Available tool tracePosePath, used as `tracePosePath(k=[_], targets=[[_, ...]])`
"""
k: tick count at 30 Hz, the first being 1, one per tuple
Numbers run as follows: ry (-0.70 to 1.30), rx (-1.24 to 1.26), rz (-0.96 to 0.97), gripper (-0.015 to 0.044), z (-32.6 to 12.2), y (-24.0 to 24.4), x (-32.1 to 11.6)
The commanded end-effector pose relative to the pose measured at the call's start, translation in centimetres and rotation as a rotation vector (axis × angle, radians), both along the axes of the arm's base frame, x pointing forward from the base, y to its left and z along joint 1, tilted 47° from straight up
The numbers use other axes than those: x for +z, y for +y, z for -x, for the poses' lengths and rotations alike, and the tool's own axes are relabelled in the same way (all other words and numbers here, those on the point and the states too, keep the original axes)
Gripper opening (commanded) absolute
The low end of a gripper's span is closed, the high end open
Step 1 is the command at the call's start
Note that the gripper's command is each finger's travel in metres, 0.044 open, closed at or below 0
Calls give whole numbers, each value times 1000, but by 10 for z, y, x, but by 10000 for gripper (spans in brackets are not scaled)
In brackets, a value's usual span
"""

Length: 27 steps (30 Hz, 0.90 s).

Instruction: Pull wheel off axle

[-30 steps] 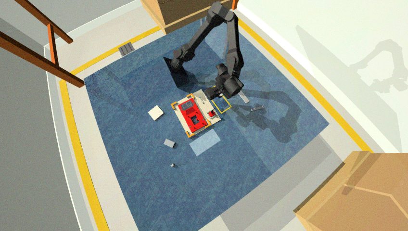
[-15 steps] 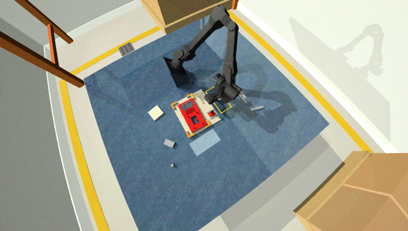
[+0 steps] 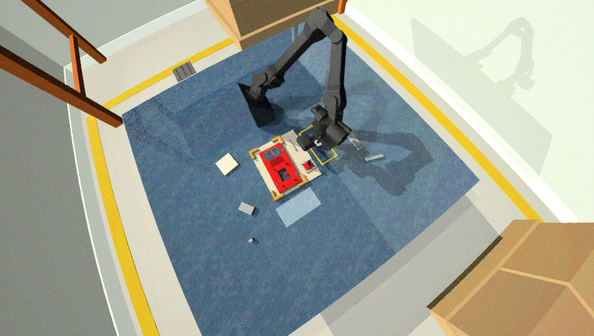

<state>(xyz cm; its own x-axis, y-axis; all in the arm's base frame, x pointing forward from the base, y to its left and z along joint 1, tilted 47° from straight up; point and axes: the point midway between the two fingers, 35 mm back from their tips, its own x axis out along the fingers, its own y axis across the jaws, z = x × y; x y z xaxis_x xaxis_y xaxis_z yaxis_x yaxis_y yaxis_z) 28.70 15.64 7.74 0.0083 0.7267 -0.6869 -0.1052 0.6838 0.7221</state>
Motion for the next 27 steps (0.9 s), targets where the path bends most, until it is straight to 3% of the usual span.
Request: tracePosePath(k=[1, 7, 13, 18, 27], targets=[[-15, -4, -2, 300, -4, -16, 17], [-12, -8, -1, 300, -1, -36, 37], [-8, -14, 17, 440, 34, -75, 31], [-6, -8, 4, 440, 74, -101, 32], [-6, -8, 3, 440, 76, -102, 32]])
